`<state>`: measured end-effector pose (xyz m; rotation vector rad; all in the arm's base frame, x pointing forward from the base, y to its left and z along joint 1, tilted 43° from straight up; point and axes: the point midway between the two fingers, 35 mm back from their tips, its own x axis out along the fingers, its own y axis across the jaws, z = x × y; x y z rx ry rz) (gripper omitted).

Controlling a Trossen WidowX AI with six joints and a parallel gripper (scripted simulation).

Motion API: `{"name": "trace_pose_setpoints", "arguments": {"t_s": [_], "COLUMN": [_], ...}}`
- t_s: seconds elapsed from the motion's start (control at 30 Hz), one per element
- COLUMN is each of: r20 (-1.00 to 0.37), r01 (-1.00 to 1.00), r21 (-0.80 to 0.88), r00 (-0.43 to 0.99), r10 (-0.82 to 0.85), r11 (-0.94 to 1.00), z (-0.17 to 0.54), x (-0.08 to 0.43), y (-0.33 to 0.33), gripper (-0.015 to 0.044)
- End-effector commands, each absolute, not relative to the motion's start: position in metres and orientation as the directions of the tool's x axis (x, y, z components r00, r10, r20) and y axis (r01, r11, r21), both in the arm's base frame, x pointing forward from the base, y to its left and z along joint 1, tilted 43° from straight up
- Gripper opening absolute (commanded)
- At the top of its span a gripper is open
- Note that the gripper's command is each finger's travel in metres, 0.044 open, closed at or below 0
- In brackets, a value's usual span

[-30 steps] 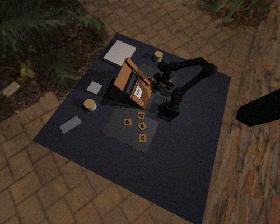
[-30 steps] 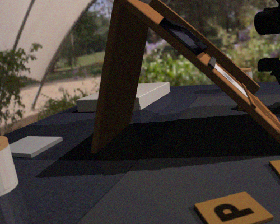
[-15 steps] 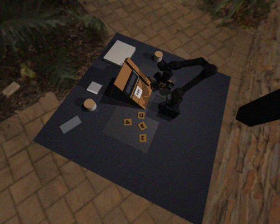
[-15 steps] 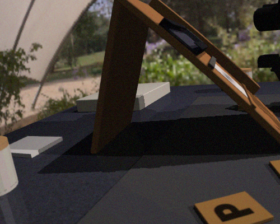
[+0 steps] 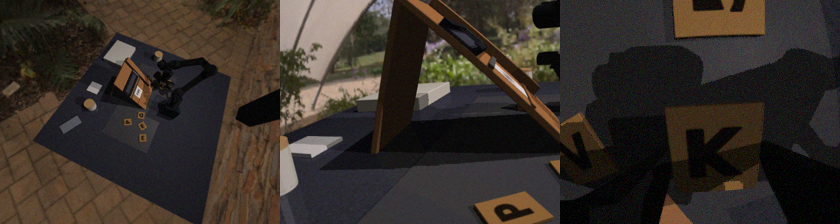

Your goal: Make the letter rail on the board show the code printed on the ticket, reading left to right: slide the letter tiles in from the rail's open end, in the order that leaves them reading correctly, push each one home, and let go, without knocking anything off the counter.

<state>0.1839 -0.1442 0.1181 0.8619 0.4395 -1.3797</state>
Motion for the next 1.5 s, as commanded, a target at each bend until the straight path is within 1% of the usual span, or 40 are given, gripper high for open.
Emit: {"name": "trace_pose_setpoints", "arguments": {"t_s": [0.0, 0.37, 0.8, 1.1, 1.33, 1.47], "r20": [-0.714, -0.648, -0.551, -0.529, -0.518, -0.519], "r01": [0.962, 0.919, 0.789, 0.658, 0.555, 0.502], "r21": [0.273, 0.284, 0.274, 0.268, 0.227, 0.196], "r00": [0.215, 0.395, 0.597, 0.711, 0.764, 0.782], "r10": [-0.666, -0.651, -0.583, -0.463, -0.384, -0.345], "r11": [0.018, 0.275, 0.550, 0.704, 0.800, 0.842], "z": [0.124, 0.154, 0.195, 0.226, 0.239, 0.236], "x": [0.195, 0.245, 0.298, 0.314, 0.319, 0.326], "y": [-0.142, -0.119, -0.077, -0.037, -0.010, 0.012], "gripper": [0.0000, 0.0000, 0.0000, 0.0000, 0.0000, 0.0000]}}
